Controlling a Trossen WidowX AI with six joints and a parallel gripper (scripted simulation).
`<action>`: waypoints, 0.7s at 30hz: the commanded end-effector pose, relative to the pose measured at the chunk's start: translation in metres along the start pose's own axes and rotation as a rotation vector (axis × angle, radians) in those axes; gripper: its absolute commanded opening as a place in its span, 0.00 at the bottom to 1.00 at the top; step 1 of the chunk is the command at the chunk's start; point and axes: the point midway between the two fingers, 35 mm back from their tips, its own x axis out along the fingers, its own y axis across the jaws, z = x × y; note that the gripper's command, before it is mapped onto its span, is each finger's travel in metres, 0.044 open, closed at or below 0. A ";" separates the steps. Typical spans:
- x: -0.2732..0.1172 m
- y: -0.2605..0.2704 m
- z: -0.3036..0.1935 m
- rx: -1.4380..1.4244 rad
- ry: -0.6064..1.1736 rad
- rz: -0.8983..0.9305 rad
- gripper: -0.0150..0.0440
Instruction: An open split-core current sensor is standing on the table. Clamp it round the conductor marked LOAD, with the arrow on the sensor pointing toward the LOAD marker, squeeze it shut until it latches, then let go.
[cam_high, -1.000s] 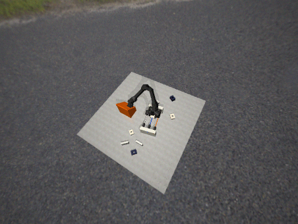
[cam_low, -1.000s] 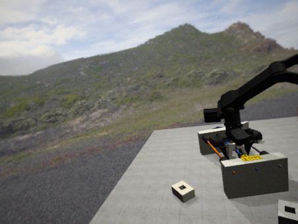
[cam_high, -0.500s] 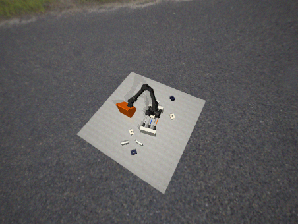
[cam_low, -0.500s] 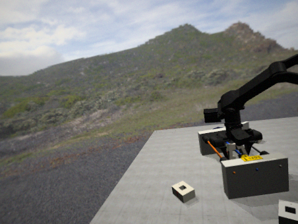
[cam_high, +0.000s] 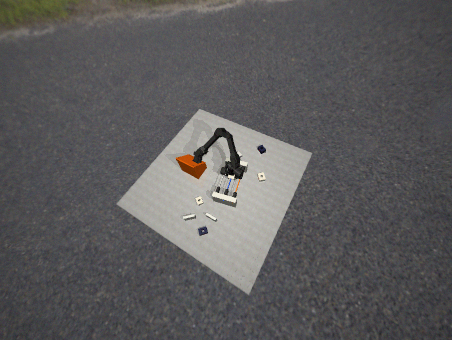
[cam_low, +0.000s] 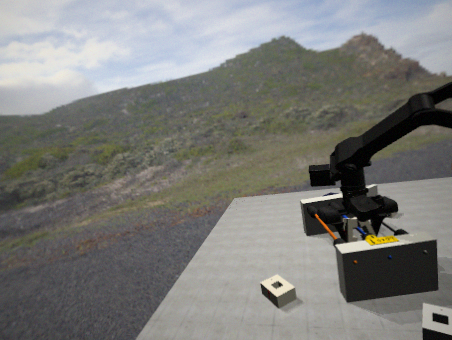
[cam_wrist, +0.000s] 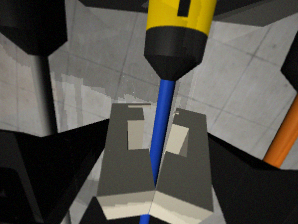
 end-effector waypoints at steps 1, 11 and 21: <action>0.000 0.000 0.000 0.000 0.000 0.000 0.88; -0.022 -0.002 -0.007 0.015 0.027 0.221 1.00; -0.009 0.001 -0.008 0.015 0.027 0.230 1.00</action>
